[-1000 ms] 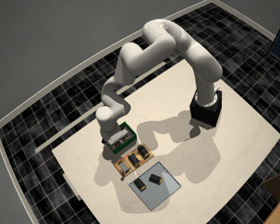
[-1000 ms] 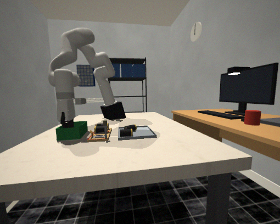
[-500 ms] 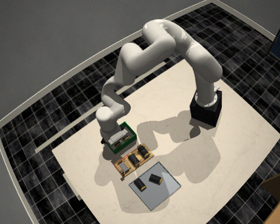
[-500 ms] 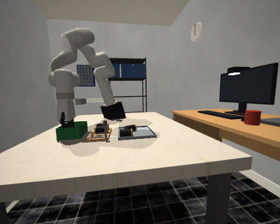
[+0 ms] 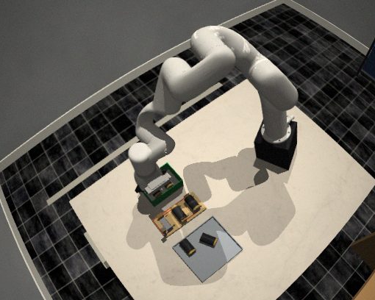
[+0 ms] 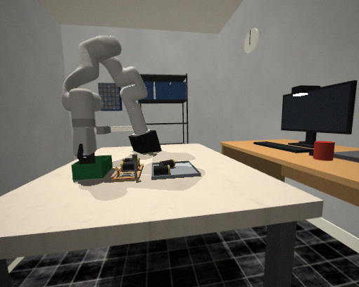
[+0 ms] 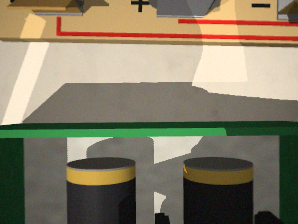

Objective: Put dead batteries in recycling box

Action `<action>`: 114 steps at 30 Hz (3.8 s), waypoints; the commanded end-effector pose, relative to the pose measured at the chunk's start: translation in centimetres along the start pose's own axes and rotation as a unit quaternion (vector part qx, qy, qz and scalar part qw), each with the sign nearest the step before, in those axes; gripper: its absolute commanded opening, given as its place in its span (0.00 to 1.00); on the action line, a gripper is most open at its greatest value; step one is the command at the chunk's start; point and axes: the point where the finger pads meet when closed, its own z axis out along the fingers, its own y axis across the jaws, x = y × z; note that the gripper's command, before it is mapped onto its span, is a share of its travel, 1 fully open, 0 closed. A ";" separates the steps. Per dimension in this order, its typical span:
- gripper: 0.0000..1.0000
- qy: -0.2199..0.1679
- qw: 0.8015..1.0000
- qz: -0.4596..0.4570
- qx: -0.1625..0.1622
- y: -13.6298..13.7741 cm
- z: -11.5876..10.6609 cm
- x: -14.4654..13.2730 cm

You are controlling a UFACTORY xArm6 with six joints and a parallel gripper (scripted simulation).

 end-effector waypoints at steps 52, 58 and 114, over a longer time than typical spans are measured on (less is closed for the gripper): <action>0.51 -0.001 1.000 0.000 -0.002 0.1 -12.4 0.0; 0.51 -0.001 1.000 0.000 -0.002 0.0 -12.4 0.9; 0.51 -0.001 0.976 -0.220 -0.002 -2.8 -12.4 29.4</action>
